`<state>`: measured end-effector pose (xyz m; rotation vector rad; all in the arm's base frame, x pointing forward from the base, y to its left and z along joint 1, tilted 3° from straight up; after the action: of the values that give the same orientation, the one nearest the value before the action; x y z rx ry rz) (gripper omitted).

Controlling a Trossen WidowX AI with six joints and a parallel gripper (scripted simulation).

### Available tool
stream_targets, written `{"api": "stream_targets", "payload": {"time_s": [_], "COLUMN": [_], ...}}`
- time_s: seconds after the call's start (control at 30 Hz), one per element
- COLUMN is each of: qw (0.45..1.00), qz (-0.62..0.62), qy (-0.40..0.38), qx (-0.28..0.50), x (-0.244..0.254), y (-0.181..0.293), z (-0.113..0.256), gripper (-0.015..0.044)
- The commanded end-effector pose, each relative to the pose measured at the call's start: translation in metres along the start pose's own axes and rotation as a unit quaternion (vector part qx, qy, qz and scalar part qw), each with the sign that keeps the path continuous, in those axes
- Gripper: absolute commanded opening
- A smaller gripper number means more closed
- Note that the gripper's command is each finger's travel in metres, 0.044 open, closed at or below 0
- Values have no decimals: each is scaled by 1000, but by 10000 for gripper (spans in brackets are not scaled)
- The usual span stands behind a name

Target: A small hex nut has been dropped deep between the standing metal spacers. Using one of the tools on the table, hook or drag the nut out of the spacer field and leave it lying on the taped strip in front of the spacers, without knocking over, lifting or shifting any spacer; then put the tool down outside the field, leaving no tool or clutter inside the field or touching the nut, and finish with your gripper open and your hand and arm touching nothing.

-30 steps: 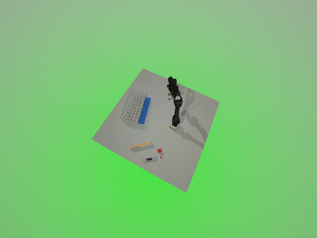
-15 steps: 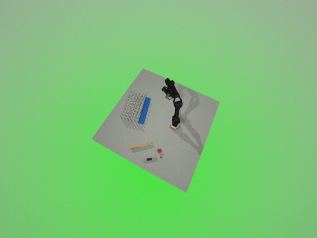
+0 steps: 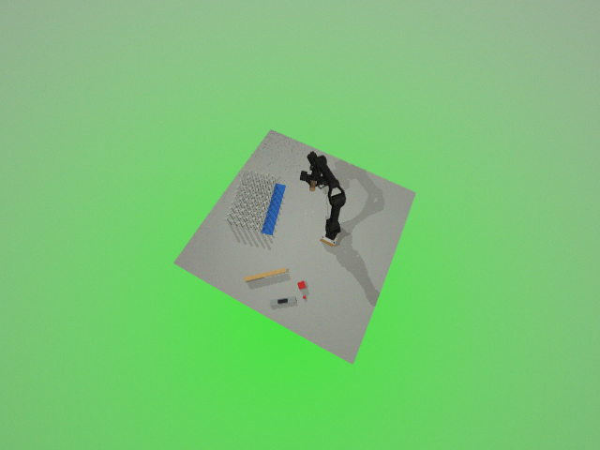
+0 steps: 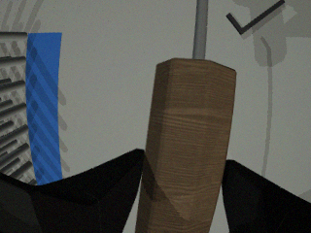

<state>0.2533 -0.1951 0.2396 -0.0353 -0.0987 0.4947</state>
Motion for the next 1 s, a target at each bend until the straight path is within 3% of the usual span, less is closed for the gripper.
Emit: {"api": "stream_targets", "payload": {"time_s": [0.0,0.47,0.97], "qw": [997,949,836], "qz": [78,309,534], "qy": [-19,-68,-123], "qx": [1,10,2], "x": [9,31,49], "y": [11,45,83], "z": [2,0,-2], "gripper": [0,0,0]}}
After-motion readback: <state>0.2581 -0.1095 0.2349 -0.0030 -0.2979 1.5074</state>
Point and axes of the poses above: the point midway between the two fingers, 35 mm back from their tips, its own z axis back along the fingers, its own x axis across the jaws, y = z × x, the point moved 6 cm from there along z, back along the fingers, and after that the axes turned 8 degrees about z, right-handed, at the moved point
